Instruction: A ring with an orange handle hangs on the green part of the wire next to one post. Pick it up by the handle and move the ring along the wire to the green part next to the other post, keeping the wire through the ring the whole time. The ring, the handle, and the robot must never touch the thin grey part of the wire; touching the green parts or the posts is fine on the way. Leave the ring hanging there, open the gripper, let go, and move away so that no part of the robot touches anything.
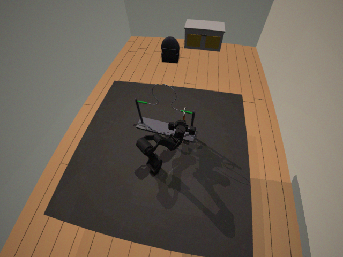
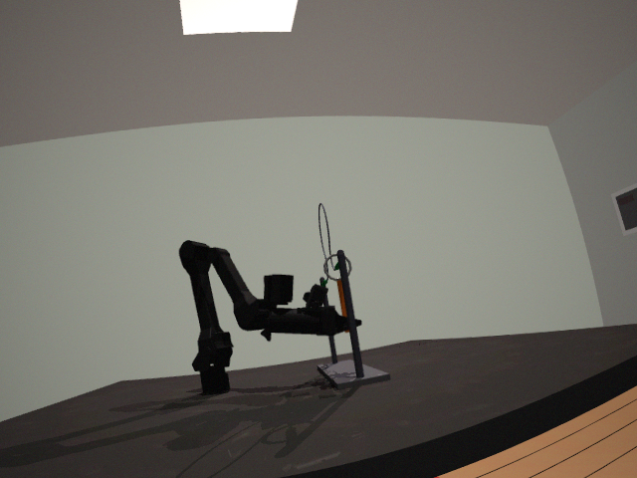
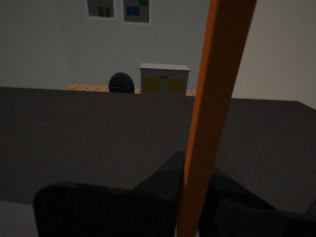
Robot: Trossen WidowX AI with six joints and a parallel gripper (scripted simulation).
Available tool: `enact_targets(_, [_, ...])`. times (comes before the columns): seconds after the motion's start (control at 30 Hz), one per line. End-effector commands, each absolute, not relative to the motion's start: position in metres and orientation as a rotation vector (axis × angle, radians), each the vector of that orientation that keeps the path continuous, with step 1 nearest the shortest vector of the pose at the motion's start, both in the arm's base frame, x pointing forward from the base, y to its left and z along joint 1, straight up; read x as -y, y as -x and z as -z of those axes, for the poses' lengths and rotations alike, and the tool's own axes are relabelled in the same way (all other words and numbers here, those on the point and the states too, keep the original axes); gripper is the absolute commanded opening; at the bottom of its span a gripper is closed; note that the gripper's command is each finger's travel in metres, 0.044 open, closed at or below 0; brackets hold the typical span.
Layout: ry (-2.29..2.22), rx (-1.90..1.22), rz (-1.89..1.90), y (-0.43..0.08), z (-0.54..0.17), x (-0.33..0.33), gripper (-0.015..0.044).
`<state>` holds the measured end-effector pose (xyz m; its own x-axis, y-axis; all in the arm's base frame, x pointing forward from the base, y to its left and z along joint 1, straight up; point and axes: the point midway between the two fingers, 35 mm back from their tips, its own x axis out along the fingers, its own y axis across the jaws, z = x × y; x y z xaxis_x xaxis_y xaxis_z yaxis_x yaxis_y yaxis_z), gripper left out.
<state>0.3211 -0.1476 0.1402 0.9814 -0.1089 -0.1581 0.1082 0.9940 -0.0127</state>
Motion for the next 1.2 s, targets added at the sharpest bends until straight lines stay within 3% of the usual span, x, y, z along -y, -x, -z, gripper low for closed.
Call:
enact_targets(0.0, [0.009, -0.156, 0.104, -0.322, -0.142, 0.147, -0.0150])
enact_targets(1.17, [0.002, -0.162, 0.096, -0.324, -0.142, 0.128, -0.0150])
